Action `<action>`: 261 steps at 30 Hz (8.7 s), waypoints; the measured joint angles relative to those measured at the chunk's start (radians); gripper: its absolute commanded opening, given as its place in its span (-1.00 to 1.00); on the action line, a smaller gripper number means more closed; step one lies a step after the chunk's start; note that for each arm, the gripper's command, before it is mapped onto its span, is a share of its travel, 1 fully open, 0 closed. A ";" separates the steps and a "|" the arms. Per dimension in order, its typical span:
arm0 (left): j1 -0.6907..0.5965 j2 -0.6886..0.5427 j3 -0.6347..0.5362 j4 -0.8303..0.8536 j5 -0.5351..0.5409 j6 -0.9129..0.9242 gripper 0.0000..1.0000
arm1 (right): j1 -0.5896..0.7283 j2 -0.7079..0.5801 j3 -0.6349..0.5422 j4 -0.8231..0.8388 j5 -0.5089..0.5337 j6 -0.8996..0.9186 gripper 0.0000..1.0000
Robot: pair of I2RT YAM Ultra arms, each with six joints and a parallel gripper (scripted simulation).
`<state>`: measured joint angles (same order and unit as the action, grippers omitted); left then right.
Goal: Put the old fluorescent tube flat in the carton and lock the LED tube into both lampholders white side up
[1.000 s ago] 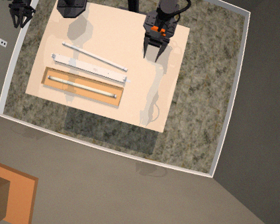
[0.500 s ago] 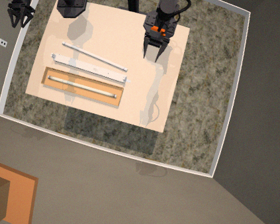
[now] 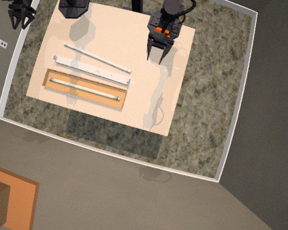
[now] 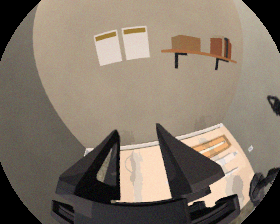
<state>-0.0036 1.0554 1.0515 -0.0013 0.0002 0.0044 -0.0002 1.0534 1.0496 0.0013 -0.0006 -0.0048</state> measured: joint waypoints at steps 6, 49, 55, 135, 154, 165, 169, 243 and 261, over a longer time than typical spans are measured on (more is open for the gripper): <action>-0.024 0.079 0.036 -0.048 0.006 0.050 -0.02 | 0.005 0.066 0.000 -0.034 -0.005 -0.054 -0.02; -0.367 1.112 0.698 -0.740 0.063 0.672 -0.02 | 0.053 0.844 0.154 -0.444 -0.053 -0.737 -0.02; -0.428 1.280 0.808 -0.841 0.073 0.762 -0.02 | 0.061 0.978 0.175 -0.511 -0.060 -0.836 -0.02; -0.614 1.865 1.063 -1.056 0.111 1.072 -0.78 | 0.098 1.489 0.208 -0.570 -0.091 -1.173 -0.02; -0.614 1.864 1.063 -1.056 0.111 1.072 -0.78 | 0.098 1.487 0.208 -0.570 -0.092 -1.174 -0.78; -0.614 1.864 1.063 -1.056 0.110 1.072 -0.78 | 0.098 1.487 0.208 -0.570 -0.092 -1.174 -0.78; -0.614 1.864 1.063 -1.056 0.111 1.072 -0.78 | 0.098 1.487 0.206 -0.571 -0.092 -1.173 -0.78; -0.622 1.764 0.970 -1.038 0.100 1.064 -0.78 | 0.108 1.383 0.144 -0.586 -0.086 -1.161 -0.78; -0.636 1.693 0.843 -0.927 0.072 1.046 -0.78 | 0.124 1.337 0.066 -0.497 -0.064 -1.143 -0.78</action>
<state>-0.6392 2.7480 1.8946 -0.9287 0.0723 1.0508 0.1234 2.3909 1.1160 -0.4957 -0.0643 -1.1473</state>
